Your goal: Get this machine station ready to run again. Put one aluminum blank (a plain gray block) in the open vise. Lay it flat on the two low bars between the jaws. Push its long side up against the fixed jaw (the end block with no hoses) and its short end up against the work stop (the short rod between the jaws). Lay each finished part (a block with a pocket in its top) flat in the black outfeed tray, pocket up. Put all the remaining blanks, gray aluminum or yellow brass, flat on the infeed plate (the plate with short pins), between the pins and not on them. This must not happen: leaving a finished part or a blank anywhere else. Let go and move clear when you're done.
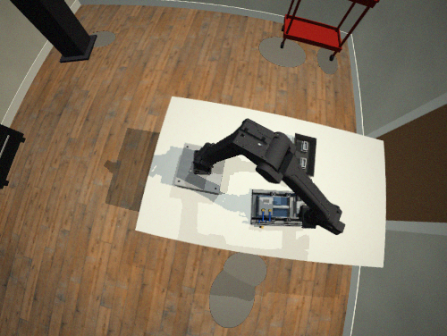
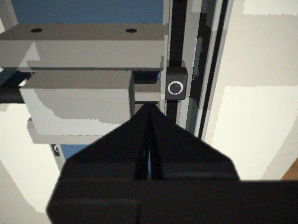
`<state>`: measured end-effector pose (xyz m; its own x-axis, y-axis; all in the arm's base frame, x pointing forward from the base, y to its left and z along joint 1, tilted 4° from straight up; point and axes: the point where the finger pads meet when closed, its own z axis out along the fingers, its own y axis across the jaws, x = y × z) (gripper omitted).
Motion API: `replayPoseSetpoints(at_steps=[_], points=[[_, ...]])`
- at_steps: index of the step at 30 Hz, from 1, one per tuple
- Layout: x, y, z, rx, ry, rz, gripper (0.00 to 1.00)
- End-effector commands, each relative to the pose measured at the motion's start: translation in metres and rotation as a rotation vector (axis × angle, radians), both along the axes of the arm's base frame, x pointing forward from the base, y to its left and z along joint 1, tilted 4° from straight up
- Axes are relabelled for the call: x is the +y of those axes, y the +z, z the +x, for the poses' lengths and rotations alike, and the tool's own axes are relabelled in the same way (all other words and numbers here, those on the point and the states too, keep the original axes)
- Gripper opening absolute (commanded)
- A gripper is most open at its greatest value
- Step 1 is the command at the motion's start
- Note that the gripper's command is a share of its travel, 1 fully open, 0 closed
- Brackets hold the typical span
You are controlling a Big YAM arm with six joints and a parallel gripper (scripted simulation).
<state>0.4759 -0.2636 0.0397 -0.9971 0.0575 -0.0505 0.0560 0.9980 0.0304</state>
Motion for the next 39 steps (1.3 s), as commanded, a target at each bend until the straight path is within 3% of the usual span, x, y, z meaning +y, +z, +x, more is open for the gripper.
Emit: replayPoseSetpoints(at_steps=[1, 18, 39], points=[[-0.013, 0.033, 0.025, -0.075, -0.011, -0.044, 0.0], [-0.013, 0.033, 0.025, -0.075, -0.012, -0.045, 0.0], [-0.013, 0.02, 0.02, -0.047, -0.013, -0.029, 0.0]])
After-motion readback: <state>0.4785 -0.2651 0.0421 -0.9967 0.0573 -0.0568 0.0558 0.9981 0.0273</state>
